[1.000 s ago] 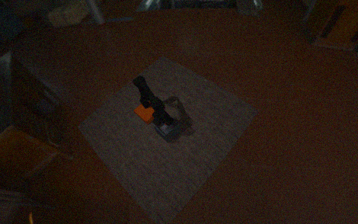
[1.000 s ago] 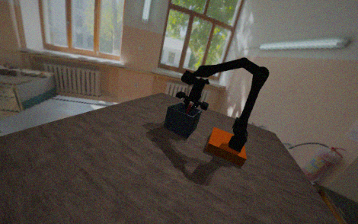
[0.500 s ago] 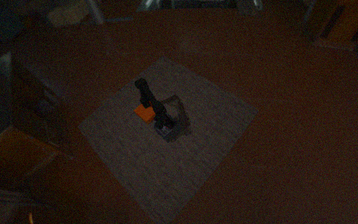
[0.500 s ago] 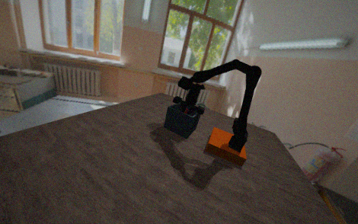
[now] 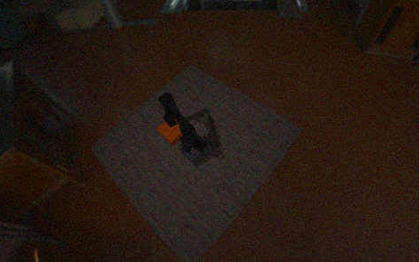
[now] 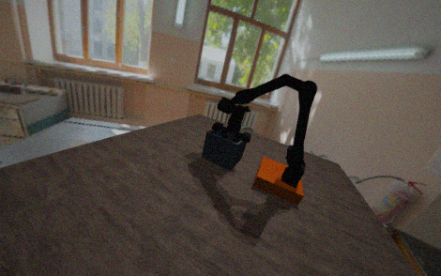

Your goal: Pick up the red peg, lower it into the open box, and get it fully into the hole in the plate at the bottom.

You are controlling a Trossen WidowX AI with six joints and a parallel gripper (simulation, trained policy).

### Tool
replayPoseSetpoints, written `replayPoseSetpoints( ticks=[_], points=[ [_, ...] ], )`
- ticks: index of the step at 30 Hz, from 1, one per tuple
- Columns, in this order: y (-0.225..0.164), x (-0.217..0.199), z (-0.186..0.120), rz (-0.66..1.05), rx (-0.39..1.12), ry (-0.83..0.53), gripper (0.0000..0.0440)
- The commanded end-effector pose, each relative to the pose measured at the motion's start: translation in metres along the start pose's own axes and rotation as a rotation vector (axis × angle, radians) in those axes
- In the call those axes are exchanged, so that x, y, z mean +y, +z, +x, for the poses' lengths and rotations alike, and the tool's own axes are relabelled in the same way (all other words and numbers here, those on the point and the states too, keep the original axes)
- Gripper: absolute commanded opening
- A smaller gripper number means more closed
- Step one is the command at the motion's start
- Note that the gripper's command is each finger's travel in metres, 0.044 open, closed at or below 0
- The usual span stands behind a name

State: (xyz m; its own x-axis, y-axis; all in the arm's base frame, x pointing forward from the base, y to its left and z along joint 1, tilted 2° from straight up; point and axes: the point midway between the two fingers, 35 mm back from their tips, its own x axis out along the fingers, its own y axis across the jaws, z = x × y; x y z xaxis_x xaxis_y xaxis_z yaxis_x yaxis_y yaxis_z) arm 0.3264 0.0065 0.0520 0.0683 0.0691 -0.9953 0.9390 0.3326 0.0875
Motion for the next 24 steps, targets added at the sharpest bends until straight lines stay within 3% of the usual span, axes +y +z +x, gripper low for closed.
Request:
replayPoseSetpoints(
  ticks=[1, 10, 24],
  points=[
    [0.002, 0.002, 0.005, 0.001, 0.042, -0.022, 0.0126],
    [0.007, 0.013, -0.013, 0.021, 0.114, -0.001, 0.0189],
    [0.014, 0.024, -0.045, 0.064, 0.228, 0.072, 0.0231]
  ],
)
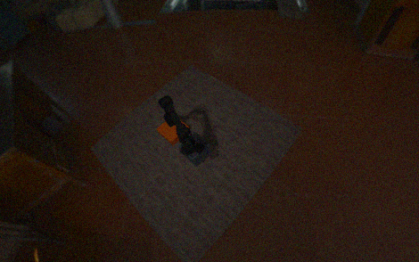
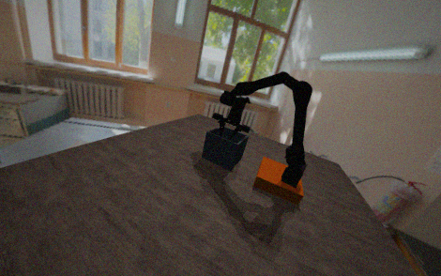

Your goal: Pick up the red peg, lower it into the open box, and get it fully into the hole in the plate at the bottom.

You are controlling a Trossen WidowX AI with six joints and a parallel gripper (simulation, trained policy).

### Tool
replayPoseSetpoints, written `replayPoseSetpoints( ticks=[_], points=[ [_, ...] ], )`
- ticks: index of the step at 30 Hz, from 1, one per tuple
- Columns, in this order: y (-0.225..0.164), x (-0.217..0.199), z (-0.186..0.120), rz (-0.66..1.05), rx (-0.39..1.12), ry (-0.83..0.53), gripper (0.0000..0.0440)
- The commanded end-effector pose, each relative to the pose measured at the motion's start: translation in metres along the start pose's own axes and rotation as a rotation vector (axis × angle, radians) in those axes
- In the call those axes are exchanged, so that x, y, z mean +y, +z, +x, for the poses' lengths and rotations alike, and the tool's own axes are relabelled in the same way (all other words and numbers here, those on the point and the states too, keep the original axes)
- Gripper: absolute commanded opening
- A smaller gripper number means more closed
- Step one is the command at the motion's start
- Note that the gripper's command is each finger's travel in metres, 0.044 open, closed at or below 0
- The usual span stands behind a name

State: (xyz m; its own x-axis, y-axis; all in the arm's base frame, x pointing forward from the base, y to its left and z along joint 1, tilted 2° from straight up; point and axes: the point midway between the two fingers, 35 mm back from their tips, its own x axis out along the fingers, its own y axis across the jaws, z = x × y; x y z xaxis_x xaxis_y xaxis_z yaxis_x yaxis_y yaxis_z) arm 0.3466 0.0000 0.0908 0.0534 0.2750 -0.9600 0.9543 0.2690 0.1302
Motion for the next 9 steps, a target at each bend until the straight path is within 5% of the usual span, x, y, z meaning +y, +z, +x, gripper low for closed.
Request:
replayPoseSetpoints(
  ticks=[1, 9],
  points=[
    [0.001, 0.005, -0.010, 0.005, 0.031, 0.026, 0.0232],
    [0.003, 0.015, -0.026, -0.002, 0.062, 0.076, 0.0178]
  ],
)
